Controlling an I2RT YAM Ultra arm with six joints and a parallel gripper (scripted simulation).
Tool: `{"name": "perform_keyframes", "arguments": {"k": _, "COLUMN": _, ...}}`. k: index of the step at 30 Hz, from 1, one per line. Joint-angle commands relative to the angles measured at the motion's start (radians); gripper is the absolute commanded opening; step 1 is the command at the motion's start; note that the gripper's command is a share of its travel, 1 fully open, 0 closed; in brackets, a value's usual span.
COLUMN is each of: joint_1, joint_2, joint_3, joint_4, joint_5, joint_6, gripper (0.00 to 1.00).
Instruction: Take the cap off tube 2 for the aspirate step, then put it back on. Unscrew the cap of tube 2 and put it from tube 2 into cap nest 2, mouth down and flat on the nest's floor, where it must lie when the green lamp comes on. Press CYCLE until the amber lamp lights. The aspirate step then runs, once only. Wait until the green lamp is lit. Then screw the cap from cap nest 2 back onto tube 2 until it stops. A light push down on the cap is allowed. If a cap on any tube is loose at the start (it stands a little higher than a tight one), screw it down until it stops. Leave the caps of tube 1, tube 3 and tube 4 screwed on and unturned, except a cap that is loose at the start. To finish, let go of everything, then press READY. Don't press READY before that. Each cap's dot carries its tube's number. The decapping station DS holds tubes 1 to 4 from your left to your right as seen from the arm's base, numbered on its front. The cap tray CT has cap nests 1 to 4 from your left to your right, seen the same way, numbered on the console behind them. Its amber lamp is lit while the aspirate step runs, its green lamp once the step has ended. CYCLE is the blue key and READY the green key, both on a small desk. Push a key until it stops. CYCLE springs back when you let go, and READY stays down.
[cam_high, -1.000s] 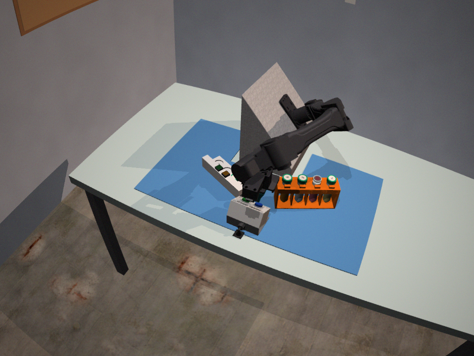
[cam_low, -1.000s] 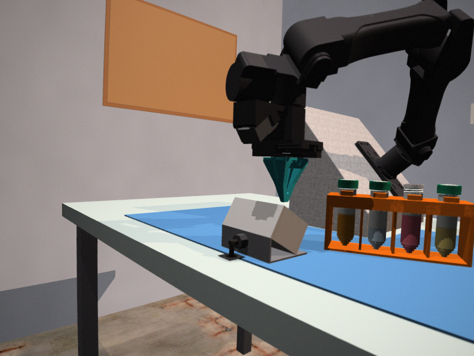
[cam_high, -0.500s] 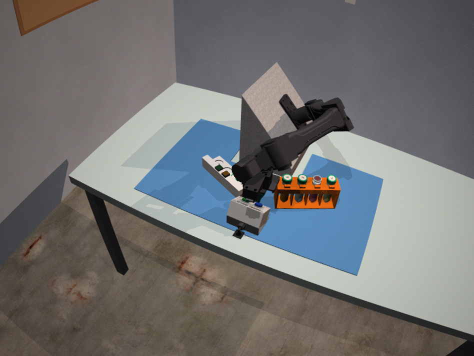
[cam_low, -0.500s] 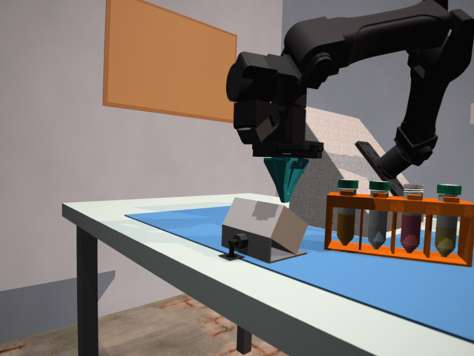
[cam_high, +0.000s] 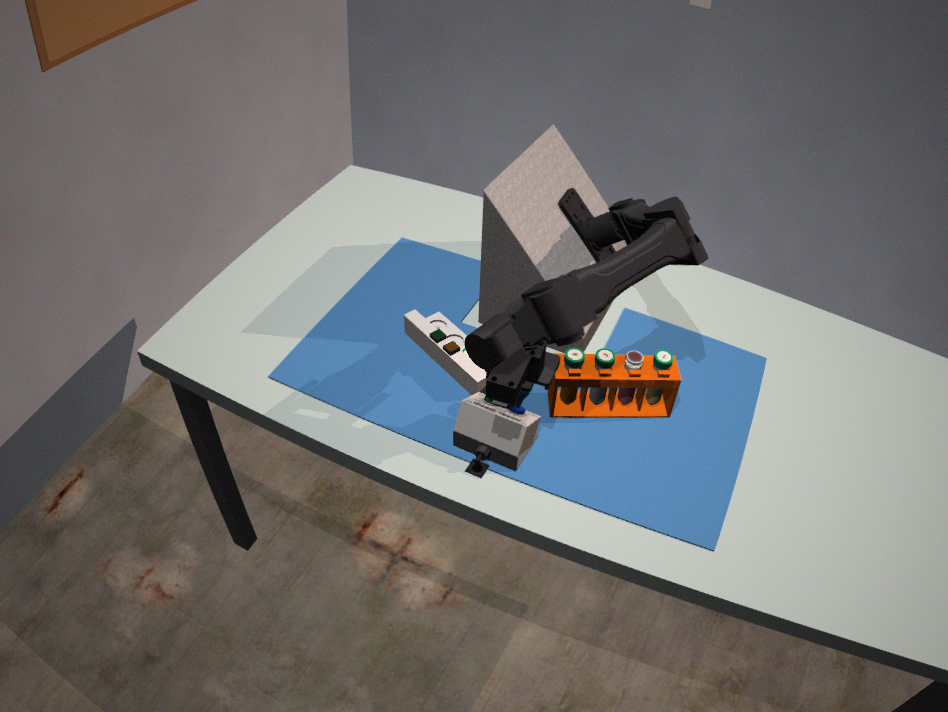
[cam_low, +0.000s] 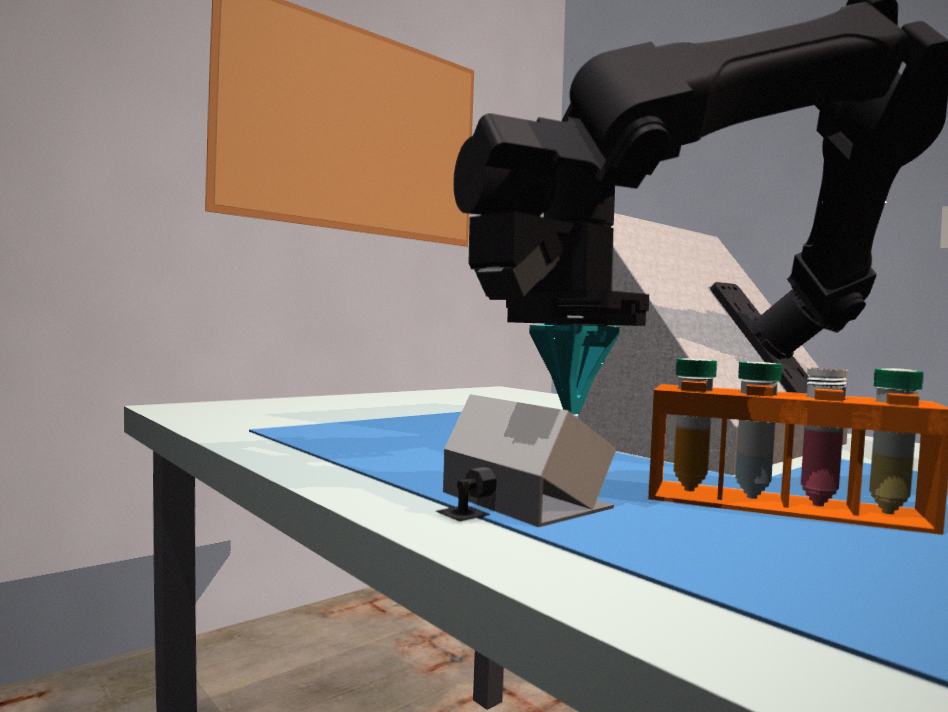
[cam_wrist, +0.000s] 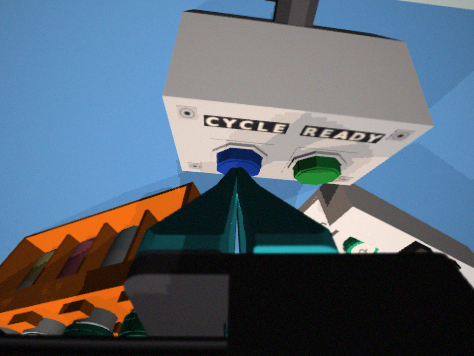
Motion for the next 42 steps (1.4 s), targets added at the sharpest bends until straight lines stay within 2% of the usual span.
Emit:
{"name": "perform_keyframes", "arguments": {"k": 1, "joint_1": -0.008, "joint_2": -0.007, "joint_3": 0.000, "joint_4": 0.021, "joint_5": -0.004, "joint_6": 0.009, "gripper": 0.00}}
{"name": "perform_keyframes", "arguments": {"k": 13, "joint_1": 0.003, "joint_2": -0.006, "joint_3": -0.016, "joint_4": 0.050, "joint_5": -0.006, "joint_6": 0.026, "gripper": 0.00}}
{"name": "perform_keyframes", "arguments": {"k": 42, "joint_1": 0.006, "joint_2": -0.006, "joint_3": -0.020, "joint_4": 0.057, "joint_5": -0.006, "joint_6": 0.030, "gripper": 0.00}}
